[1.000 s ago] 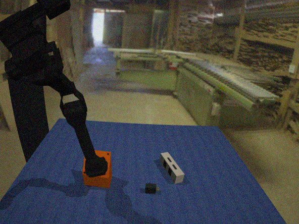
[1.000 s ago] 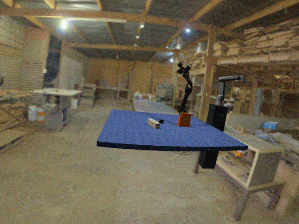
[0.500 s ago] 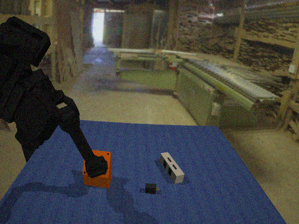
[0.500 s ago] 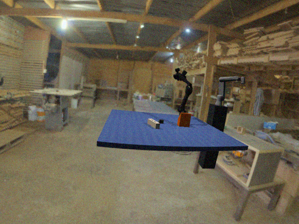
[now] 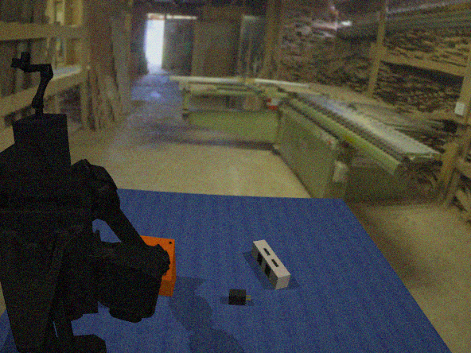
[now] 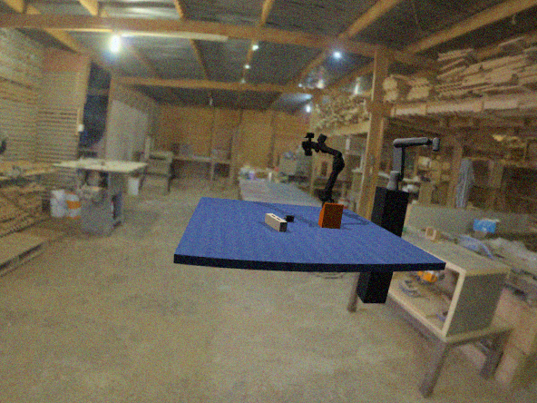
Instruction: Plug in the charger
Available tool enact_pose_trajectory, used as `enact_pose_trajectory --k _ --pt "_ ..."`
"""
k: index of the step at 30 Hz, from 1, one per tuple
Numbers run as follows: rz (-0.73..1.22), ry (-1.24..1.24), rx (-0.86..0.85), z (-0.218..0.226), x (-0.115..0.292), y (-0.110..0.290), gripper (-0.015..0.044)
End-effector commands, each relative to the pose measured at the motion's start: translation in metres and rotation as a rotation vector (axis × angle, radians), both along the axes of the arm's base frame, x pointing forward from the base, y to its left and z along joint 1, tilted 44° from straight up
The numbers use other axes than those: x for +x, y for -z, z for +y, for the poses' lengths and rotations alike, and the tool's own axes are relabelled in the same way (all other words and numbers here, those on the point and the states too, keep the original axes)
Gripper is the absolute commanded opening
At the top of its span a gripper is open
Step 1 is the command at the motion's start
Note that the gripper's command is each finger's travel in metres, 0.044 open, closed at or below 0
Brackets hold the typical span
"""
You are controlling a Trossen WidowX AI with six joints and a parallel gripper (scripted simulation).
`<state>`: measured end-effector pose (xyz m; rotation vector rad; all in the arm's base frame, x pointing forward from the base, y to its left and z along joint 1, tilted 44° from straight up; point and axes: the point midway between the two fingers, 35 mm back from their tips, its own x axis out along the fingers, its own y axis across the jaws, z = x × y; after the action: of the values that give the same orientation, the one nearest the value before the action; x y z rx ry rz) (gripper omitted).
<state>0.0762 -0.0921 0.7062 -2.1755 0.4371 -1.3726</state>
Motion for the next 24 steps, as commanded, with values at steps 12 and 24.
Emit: enact_pose_trajectory --k 12,24 --pt "0.005 -0.301 0.411 -0.064 0.094 0.069 0.044" --pt "0.085 -0.459 0.604 -0.067 0.152 0.117 0.044"
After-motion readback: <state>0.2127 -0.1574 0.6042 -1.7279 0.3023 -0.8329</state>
